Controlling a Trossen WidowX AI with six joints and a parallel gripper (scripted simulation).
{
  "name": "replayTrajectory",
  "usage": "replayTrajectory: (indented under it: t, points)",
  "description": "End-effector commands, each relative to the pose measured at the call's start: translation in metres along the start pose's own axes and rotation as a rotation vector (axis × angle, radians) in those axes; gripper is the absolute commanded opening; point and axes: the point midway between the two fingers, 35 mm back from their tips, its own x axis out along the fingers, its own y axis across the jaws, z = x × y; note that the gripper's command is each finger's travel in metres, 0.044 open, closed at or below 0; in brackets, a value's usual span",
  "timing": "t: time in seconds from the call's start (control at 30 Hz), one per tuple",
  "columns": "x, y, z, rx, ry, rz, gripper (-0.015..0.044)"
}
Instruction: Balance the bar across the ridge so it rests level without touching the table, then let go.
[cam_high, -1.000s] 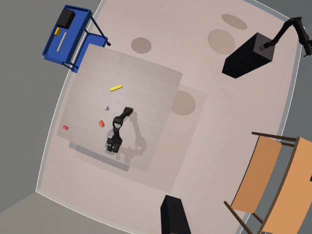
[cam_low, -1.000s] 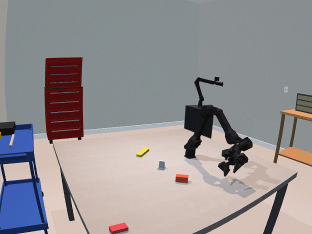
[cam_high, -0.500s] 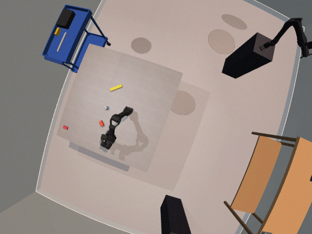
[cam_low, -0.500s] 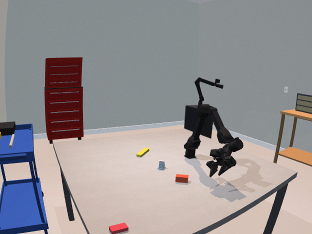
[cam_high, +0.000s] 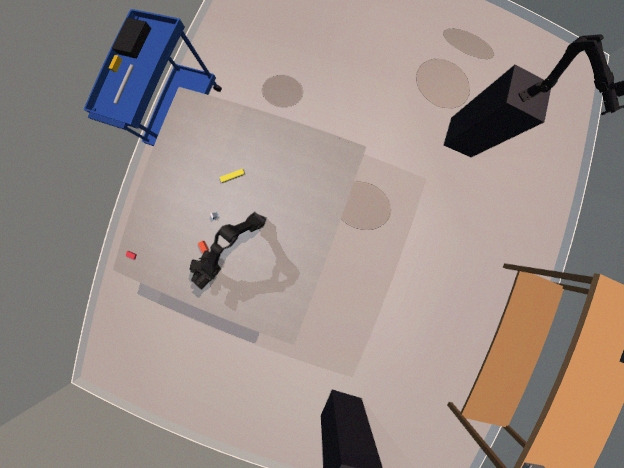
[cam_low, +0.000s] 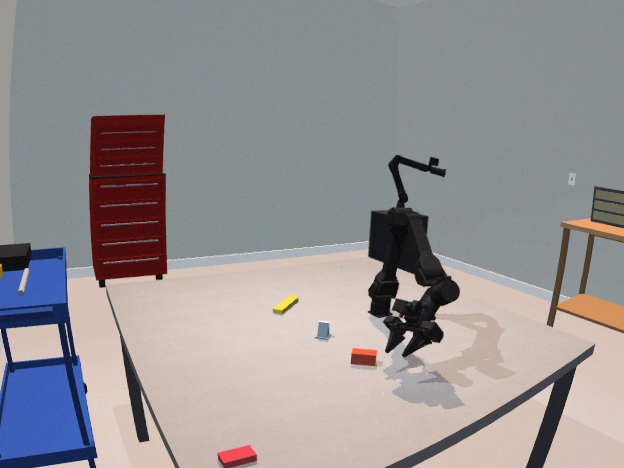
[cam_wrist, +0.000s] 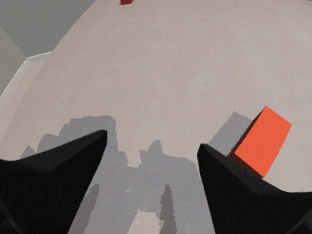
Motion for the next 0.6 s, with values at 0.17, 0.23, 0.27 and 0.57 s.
replayTrajectory:
  t: [0.17,0.23,0.27,0.57]
  points:
    - [0.026,-0.031,0.032,-0.113,0.038,-0.093,0.0315]
    - [0.031,-0.04,0.039,-0.138,0.049,-0.114,0.0315]
    - [0.033,-0.044,0.042,-0.151,0.055,-0.125,0.0315]
    - [0.051,-0.081,0.068,-0.251,0.113,-0.206,0.0315]
